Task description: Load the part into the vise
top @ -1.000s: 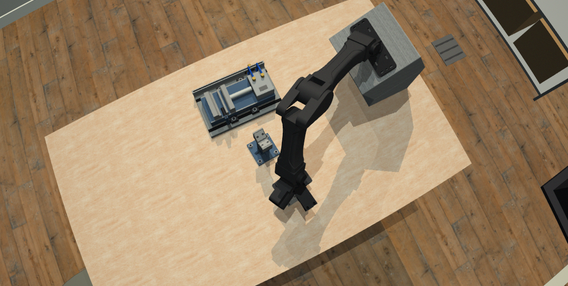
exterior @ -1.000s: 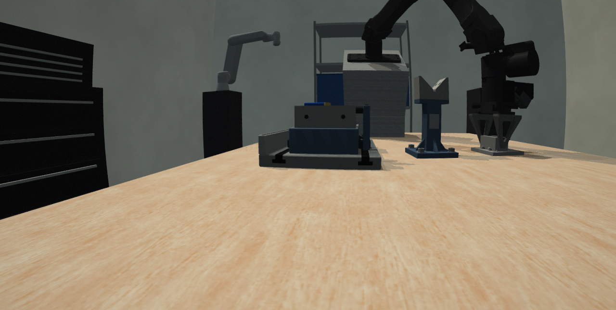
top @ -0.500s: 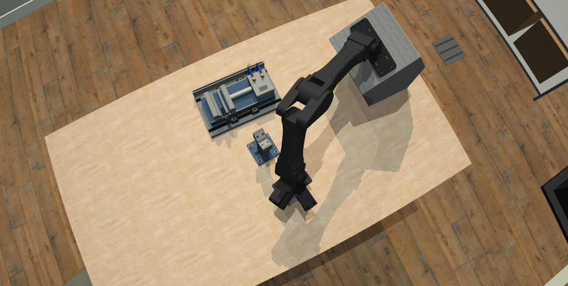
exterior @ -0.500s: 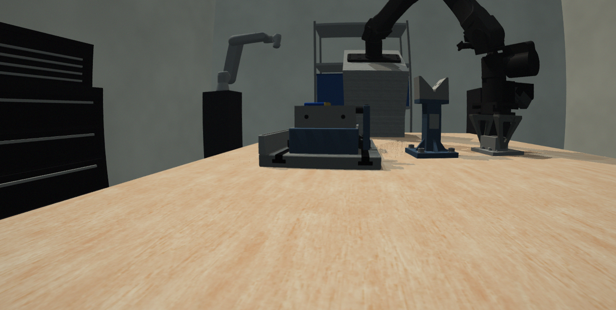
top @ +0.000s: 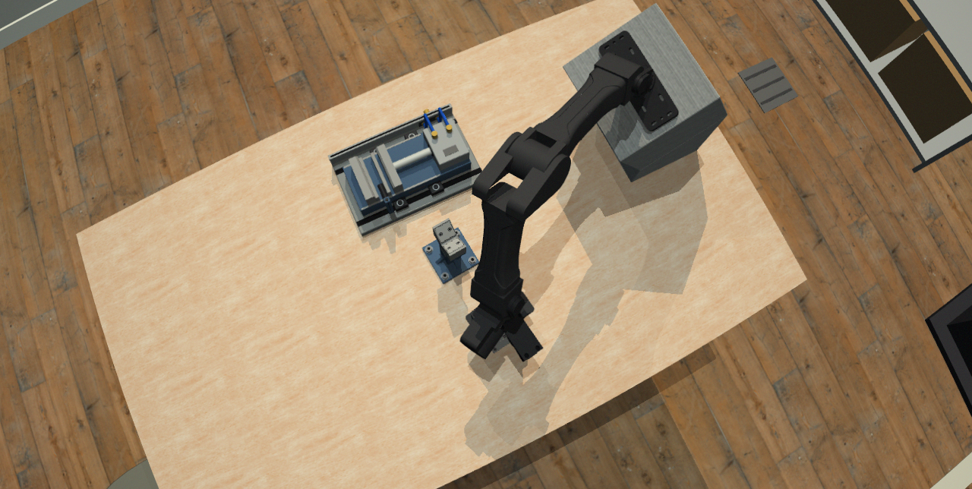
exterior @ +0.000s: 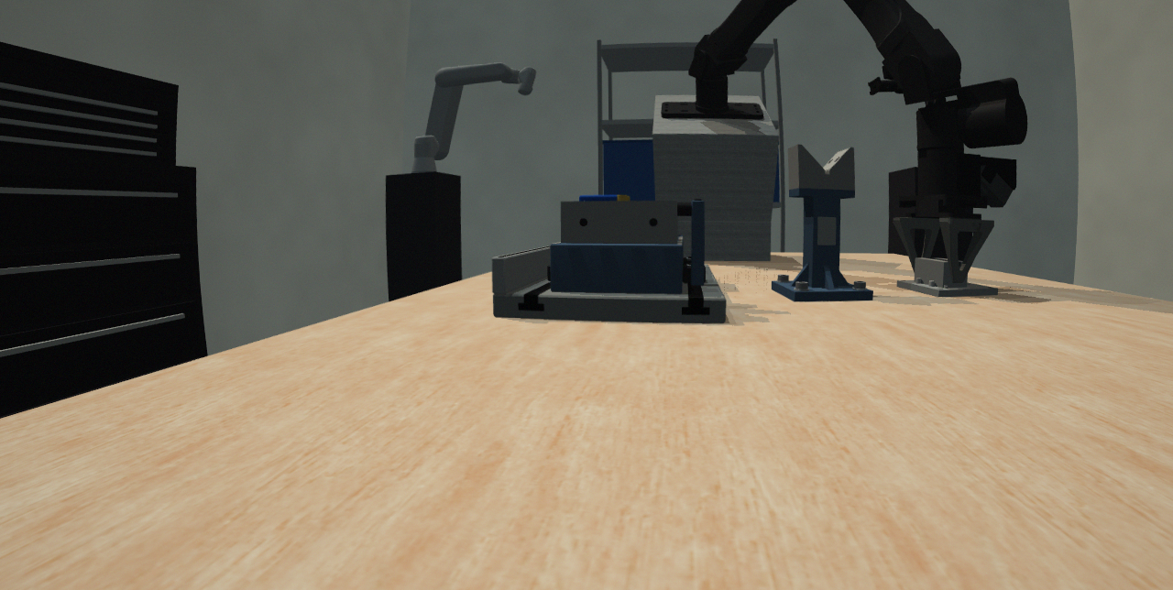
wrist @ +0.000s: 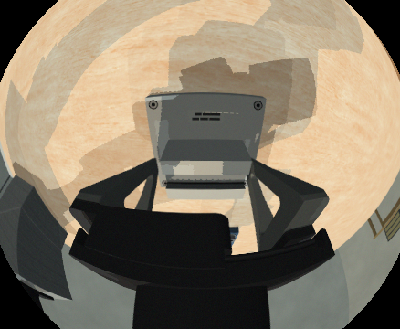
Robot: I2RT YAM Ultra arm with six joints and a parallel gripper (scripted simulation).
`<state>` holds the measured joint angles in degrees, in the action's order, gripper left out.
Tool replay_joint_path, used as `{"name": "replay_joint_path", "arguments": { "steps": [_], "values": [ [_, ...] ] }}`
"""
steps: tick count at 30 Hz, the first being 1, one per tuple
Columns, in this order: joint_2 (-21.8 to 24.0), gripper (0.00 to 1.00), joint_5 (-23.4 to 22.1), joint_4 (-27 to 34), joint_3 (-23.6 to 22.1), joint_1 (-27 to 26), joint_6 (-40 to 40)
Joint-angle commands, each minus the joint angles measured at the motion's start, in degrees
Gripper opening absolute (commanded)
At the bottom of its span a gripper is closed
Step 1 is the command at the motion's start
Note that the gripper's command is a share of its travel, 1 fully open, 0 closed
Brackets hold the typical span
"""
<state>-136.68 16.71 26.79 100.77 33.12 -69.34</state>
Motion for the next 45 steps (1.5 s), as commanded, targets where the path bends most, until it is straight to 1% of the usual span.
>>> {"name": "replay_joint_path", "arguments": {
  "steps": [1,13,14,45],
  "values": [
    [1.2,0.81,-0.5,-0.3,1.5,0.2,-0.3],
    [1.2,0.81,-0.5,-0.3,1.5,0.2,-0.3],
    [1.2,0.0,-0.5,-0.3,1.5,0.2,-0.3],
    [1.2,0.0,-0.6,0.1,1.5,0.2,-0.3]
  ]
}}
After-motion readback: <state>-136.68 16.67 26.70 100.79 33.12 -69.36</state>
